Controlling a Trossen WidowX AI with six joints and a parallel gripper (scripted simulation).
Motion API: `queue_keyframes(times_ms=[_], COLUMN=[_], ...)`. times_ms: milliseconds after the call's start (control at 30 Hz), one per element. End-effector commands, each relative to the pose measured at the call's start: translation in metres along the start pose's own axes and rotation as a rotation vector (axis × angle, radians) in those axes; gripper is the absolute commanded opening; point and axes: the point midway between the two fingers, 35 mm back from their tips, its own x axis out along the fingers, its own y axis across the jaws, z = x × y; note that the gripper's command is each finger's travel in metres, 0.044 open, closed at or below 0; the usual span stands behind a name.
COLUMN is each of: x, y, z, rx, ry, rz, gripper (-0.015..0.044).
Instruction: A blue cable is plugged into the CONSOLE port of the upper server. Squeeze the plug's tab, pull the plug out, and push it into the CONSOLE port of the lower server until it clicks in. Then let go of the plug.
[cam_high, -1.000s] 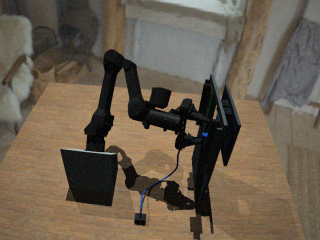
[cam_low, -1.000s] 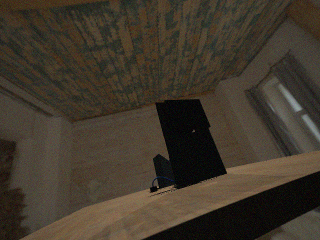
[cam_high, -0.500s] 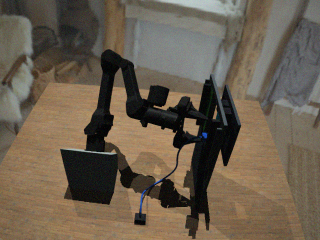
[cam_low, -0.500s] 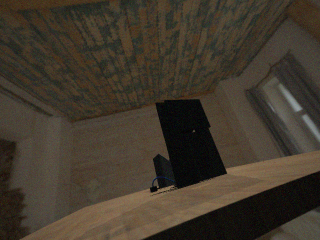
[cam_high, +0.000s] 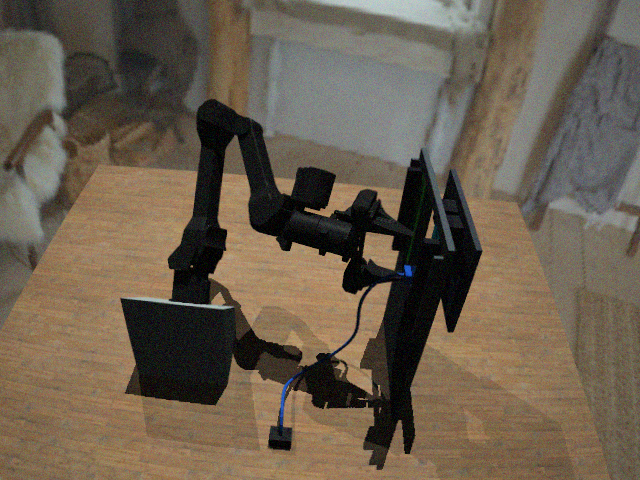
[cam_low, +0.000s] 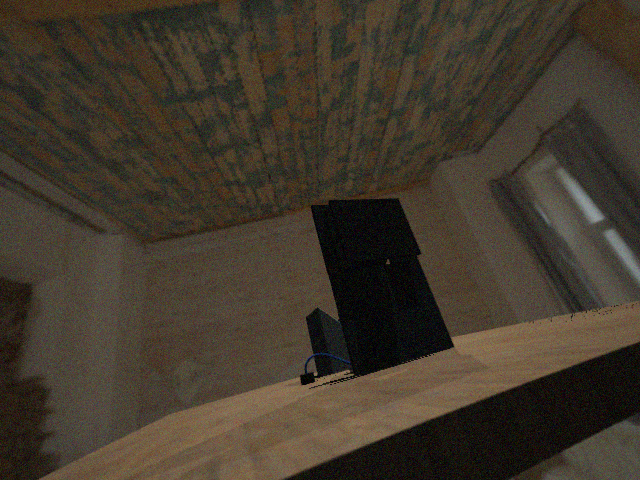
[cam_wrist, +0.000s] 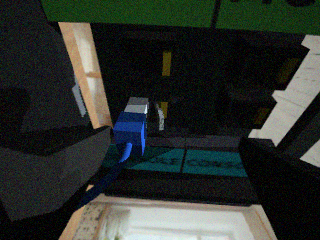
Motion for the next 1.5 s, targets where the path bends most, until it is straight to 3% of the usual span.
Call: queue_keyframes(times_ms=[0,1467], x=[-0.001,-0.012], y=[0.0,-0.001], z=[0.003,0.031], rx=[-0.003,-0.002], ry=[0.0,0.0], rz=[0.002,0.003], gripper=[0.044,0.044])
